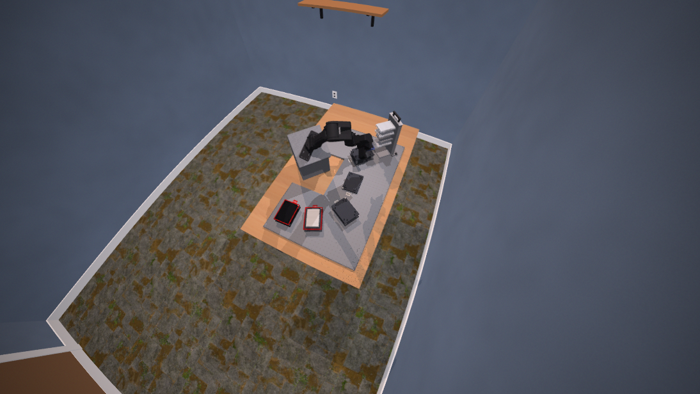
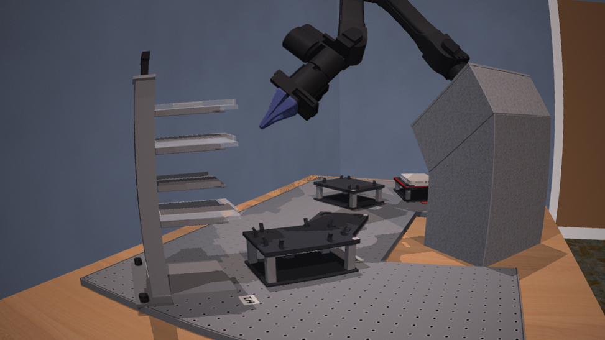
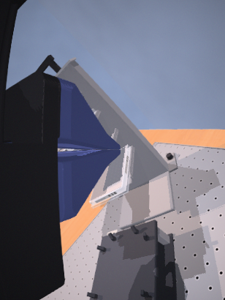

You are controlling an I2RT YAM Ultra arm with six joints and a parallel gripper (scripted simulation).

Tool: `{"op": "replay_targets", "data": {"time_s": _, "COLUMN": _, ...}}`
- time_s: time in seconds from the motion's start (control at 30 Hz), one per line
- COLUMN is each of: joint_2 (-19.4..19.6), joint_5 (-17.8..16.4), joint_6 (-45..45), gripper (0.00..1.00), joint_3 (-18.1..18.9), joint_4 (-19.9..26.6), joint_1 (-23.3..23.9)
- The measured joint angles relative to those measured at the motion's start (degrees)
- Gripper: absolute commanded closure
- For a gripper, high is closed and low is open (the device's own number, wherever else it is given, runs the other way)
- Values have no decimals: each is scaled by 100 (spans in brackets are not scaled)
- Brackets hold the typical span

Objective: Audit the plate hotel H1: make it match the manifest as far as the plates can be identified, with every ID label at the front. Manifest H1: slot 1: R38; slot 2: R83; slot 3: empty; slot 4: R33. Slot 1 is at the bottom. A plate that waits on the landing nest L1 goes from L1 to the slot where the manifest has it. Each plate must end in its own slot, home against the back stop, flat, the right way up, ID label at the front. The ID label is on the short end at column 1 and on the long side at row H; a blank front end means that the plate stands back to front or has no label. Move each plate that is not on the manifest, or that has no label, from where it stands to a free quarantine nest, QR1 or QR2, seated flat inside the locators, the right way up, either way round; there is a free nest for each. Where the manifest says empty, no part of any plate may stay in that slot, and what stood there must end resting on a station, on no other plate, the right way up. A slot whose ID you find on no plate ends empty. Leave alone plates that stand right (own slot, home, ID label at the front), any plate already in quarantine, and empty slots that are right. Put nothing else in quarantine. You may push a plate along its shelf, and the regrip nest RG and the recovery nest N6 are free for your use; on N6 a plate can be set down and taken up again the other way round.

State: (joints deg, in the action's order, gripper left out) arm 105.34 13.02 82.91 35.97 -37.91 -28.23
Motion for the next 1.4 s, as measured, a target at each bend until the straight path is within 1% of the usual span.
{"op": "replay_targets", "data": {"time_s": 0.23, "joint_2": -46, "joint_5": 72, "joint_6": -389, "gripper": 100, "joint_3": 22, "joint_4": 420, "joint_1": 26}}
{"op": "replay_targets", "data": {"time_s": 0.6, "joint_2": -520, "joint_5": 315, "joint_6": -1438, "gripper": 100, "joint_3": 160, "joint_4": 1408, "joint_1": 330}}
{"op": "replay_targets", "data": {"time_s": 0.8, "joint_2": -610, "joint_5": 393, "joint_6": -1823, "gripper": 100, "joint_3": 201, "joint_4": 1812, "joint_1": 378}}
{"op": "replay_targets", "data": {"time_s": 1.23, "joint_2": -1086, "joint_5": 651, "joint_6": -2975, "gripper": 100, "joint_3": 337, "joint_4": 2929, "joint_1": 691}}
{"op": "replay_targets", "data": {"time_s": 1.4, "joint_2": -1185, "joint_5": 732, "joint_6": -3348, "gripper": 100, "joint_3": 389, "joint_4": 3316, "joint_1": 745}}
